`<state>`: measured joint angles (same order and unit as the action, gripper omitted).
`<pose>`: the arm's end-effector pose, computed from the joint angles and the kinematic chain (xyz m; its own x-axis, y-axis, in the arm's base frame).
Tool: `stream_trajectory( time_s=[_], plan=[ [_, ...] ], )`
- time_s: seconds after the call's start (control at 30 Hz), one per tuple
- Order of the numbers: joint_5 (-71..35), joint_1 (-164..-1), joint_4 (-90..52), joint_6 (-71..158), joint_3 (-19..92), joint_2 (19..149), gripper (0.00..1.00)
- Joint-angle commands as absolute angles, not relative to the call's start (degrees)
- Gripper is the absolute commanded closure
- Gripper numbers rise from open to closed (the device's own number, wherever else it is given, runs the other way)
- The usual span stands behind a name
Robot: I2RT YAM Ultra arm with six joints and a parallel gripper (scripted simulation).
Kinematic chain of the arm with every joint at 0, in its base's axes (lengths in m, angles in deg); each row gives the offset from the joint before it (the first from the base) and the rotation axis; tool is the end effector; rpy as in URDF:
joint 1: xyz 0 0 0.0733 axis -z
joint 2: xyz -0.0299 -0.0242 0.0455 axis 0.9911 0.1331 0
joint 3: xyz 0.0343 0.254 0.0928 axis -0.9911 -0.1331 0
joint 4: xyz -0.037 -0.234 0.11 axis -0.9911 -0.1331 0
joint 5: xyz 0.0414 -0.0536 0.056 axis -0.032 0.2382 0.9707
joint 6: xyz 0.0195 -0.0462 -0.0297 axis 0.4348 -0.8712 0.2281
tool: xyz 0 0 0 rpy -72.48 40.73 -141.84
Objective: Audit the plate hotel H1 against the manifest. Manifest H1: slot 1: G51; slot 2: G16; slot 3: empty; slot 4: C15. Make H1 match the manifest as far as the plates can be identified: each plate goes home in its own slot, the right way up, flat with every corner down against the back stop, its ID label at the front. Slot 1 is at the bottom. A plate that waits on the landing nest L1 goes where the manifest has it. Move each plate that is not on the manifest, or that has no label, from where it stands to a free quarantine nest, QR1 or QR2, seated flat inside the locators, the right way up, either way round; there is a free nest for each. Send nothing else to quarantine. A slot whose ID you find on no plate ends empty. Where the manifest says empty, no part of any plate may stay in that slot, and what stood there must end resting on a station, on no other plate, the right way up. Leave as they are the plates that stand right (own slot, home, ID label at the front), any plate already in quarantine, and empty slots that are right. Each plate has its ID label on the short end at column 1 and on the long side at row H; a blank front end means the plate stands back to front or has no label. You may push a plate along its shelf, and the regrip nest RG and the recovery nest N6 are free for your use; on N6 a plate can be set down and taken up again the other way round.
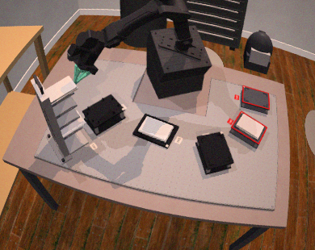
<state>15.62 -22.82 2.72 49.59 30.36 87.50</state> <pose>0.2225 -0.3301 0.1703 -0.2742 0.6407 -0.7171 0.5316 0.7224 0.4421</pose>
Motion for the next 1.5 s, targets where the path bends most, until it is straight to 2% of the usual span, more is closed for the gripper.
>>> stream_trajectory(
  time_s=[0.0,0.4,1.47],
  plan=[
    [15.22,-22.60,4.36,49.62,31.30,87.08,1.00],
    [15.22,-22.60,4.36,49.62,31.30,87.08,1.00],
    [17.32,-19.94,7.05,47.56,20.06,79.75,1.00]
  ],
)
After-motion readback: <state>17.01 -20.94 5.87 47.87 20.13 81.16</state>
